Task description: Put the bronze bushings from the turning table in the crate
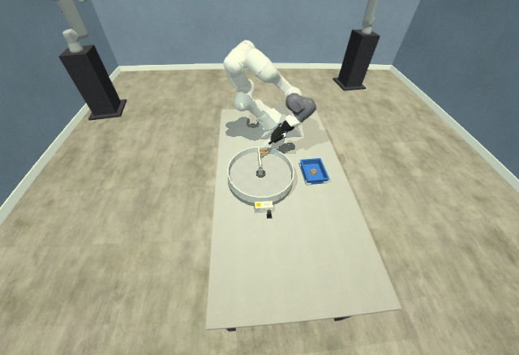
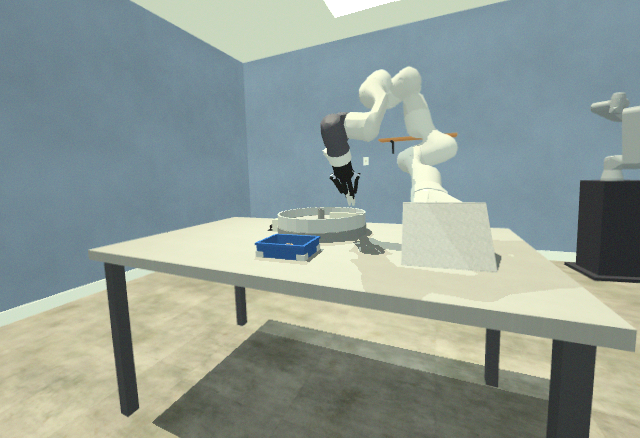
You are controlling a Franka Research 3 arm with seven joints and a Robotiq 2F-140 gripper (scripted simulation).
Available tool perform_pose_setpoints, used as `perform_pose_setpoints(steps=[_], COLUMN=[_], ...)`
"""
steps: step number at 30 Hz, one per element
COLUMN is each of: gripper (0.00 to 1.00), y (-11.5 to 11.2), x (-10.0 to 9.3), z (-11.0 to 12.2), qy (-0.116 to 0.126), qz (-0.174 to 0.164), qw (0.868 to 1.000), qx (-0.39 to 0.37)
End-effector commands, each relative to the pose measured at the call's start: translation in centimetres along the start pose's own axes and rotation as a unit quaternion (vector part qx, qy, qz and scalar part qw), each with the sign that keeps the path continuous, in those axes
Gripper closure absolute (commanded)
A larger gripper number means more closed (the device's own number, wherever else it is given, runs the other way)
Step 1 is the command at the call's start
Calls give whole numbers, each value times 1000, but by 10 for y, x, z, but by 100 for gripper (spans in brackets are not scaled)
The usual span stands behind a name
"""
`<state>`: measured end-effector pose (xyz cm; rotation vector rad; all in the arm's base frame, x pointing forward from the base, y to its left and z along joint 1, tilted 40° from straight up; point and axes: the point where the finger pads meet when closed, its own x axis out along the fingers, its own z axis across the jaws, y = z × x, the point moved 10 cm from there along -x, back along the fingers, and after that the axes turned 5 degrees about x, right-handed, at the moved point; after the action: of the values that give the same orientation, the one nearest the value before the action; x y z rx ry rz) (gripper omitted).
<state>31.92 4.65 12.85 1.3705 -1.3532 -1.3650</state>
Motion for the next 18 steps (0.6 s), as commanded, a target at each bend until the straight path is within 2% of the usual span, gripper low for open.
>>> perform_pose_setpoints(steps=[1, 7, 18], gripper=[94, 94, 94], y=[-7, -15, -15], x=[5, 15, 15], z=[1, 2, 2], qy=[0, 0, 0], qz=[-2, -2, -2], qw=[1000, 1000, 1000], qx=[-3, -3, -3])
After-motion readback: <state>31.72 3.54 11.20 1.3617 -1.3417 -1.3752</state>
